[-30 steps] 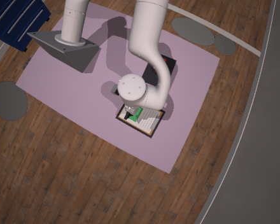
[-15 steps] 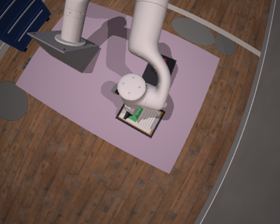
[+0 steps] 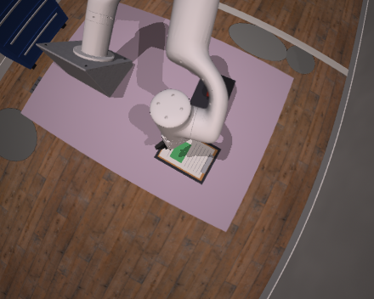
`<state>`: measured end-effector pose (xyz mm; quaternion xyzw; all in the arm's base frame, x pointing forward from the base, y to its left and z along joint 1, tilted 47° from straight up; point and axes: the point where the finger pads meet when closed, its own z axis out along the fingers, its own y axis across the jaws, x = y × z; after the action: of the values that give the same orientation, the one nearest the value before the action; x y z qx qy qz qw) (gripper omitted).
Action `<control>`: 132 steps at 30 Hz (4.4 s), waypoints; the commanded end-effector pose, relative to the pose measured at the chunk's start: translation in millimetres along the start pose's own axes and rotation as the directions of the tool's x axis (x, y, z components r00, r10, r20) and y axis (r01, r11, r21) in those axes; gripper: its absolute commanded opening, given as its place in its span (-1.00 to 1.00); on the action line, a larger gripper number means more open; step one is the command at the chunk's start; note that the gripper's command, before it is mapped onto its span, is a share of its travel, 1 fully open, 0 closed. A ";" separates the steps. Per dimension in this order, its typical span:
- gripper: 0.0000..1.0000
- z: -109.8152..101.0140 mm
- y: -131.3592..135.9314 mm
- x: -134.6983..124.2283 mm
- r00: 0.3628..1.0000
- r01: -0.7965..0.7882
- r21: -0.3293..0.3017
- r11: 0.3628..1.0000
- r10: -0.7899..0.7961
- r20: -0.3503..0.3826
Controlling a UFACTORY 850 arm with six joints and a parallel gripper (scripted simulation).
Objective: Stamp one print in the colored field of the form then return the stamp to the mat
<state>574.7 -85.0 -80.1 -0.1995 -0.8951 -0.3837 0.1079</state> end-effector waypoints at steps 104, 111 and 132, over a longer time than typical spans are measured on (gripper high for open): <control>0.79 116.9 261.2 163.0 0.668 -0.743 0.037 0.668 0.744 -0.004; 0.79 117.8 261.2 163.0 0.668 -0.743 0.037 0.668 0.744 -0.004; -0.42 117.8 261.2 163.0 0.668 -0.743 0.037 0.668 0.744 -0.004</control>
<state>538.2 209.6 63.7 -0.5413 -0.7414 -0.2936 0.2666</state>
